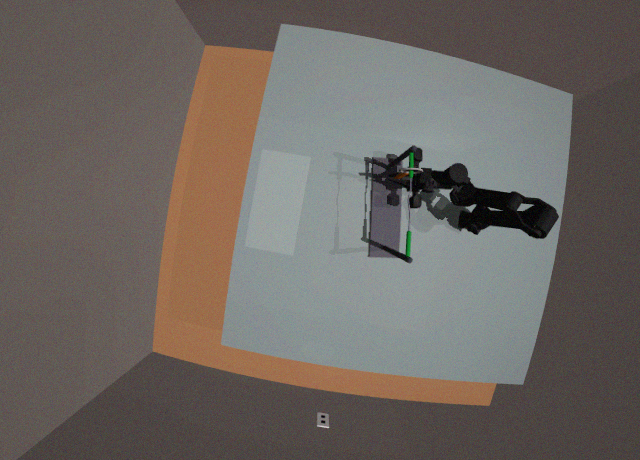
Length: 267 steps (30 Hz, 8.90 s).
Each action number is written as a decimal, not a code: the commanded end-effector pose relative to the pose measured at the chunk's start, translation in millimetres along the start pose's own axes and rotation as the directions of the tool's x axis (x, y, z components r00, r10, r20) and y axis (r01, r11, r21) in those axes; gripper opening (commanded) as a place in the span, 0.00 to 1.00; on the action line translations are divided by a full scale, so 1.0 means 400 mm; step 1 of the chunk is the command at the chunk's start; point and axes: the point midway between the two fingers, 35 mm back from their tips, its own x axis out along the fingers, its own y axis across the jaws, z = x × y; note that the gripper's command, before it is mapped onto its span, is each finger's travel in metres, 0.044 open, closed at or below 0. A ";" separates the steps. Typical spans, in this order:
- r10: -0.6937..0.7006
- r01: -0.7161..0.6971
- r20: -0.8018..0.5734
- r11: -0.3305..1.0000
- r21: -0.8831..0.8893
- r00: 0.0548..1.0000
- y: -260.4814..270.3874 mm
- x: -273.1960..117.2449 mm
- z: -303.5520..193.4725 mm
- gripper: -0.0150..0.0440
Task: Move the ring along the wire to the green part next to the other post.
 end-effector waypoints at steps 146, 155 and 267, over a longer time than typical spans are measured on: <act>0.097 -0.097 -0.002 0.995 0.002 0.995 0.293 0.007 0.015 0.00; 0.081 -0.081 -0.066 0.997 0.001 0.994 0.301 -0.011 0.016 0.00; 0.074 -0.072 -0.169 0.997 0.019 0.983 0.461 -0.043 -0.030 0.09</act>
